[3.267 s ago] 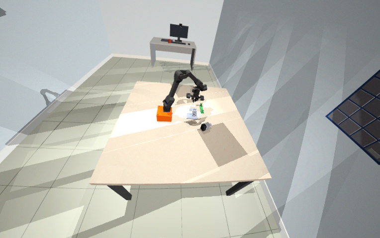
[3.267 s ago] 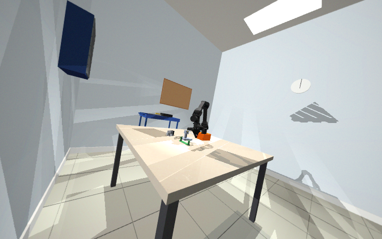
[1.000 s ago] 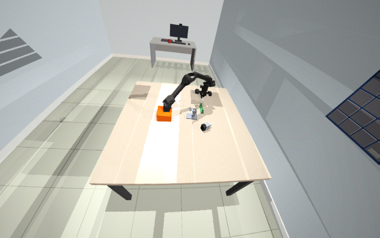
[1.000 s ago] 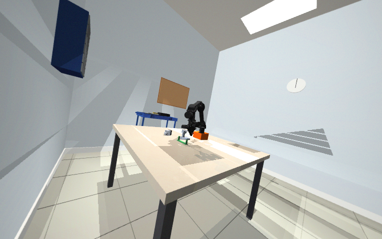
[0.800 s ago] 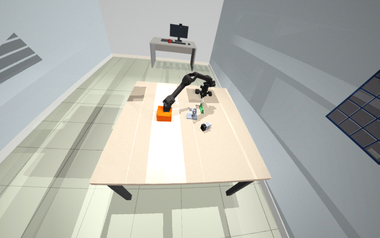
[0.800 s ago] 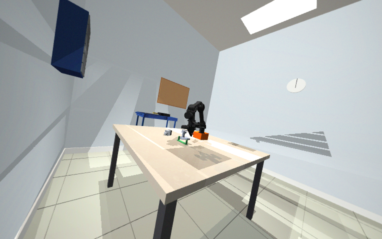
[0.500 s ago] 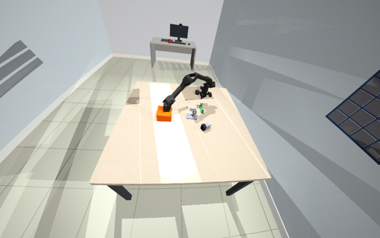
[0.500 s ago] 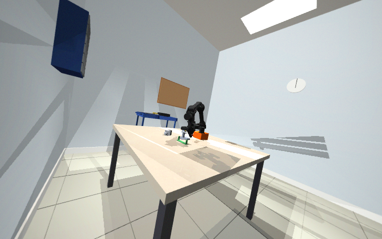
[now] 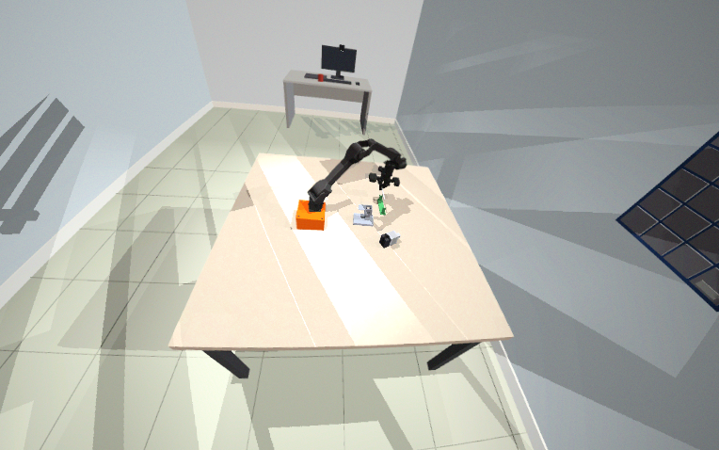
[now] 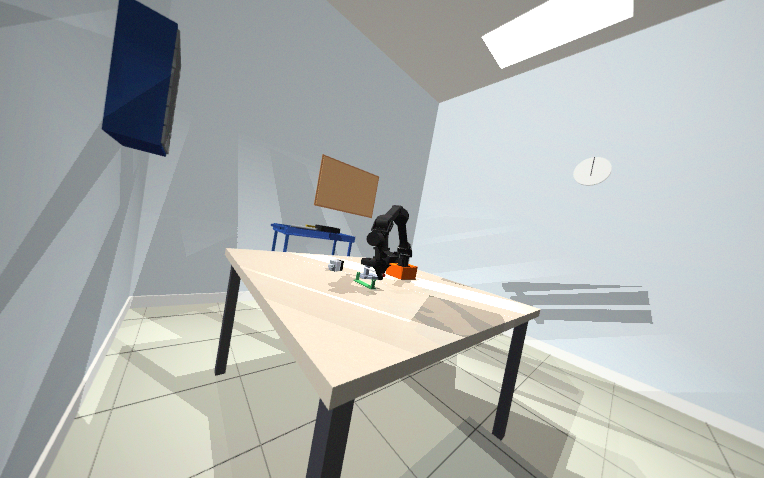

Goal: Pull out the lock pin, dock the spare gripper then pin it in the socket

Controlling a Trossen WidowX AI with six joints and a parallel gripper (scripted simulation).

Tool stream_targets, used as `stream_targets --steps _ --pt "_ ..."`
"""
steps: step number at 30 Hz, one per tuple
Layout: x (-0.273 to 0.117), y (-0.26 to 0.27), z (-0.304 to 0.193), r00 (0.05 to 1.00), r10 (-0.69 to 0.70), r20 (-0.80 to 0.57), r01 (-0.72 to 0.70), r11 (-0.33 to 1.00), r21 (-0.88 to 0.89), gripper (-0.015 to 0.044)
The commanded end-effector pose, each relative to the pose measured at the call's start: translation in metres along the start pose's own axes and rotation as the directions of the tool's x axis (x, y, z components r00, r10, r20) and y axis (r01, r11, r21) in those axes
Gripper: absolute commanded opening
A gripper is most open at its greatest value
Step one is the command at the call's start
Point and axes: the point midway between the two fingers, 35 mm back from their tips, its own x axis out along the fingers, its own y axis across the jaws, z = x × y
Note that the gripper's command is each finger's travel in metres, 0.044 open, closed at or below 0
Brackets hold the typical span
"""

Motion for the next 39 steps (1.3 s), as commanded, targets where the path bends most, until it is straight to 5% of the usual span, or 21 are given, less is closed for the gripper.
stream_targets --steps 1,28,35,39 --pt "0.007 -0.001 -0.001 1.0 0.0 0.0 0.0 1.0 -0.003 0.0" --pt "0.033 -0.004 -0.004 1.0 0.003 -0.002 -0.003 1.0 -0.003 0.0" --pt "0.032 -0.003 -0.004 1.0 0.005 -0.003 -0.005 1.0 0.0 0.0184" --pt "0.032 -0.003 -0.004 1.0 0.005 -0.003 -0.005 1.0 0.0 0.02"
